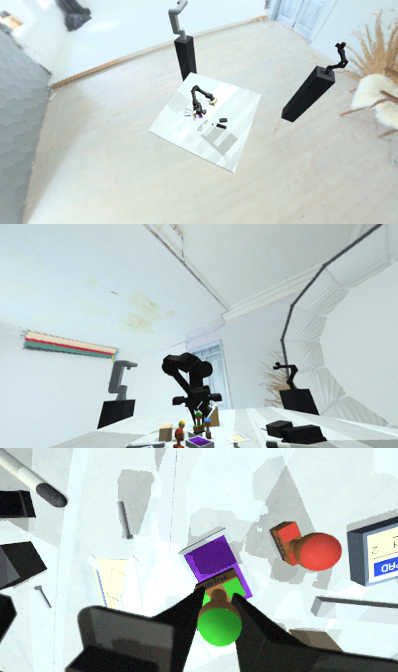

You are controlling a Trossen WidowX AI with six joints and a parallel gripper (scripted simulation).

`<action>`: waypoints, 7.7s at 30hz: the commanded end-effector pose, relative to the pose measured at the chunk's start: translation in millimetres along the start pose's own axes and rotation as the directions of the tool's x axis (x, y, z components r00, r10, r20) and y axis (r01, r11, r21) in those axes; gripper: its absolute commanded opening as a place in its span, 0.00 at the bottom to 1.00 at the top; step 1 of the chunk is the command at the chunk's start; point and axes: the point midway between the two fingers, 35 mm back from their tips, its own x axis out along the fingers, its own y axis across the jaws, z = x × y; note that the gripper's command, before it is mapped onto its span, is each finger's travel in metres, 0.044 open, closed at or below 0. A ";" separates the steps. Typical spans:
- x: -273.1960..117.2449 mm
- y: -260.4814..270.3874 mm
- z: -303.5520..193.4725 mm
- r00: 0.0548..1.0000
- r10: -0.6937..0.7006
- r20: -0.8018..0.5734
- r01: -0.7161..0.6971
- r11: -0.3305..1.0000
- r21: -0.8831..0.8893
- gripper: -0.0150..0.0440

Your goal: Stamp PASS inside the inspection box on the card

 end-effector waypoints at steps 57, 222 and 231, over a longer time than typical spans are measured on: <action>27.0 -1.8 -2.7 1.000 -0.013 -0.001 0.013 1.000 0.003 0.25; -10.9 144.1 -52.9 1.000 -0.005 -0.008 -0.001 0.801 -0.599 0.25; -4.9 144.1 -52.6 1.000 -0.006 -0.007 0.000 0.801 -0.599 0.25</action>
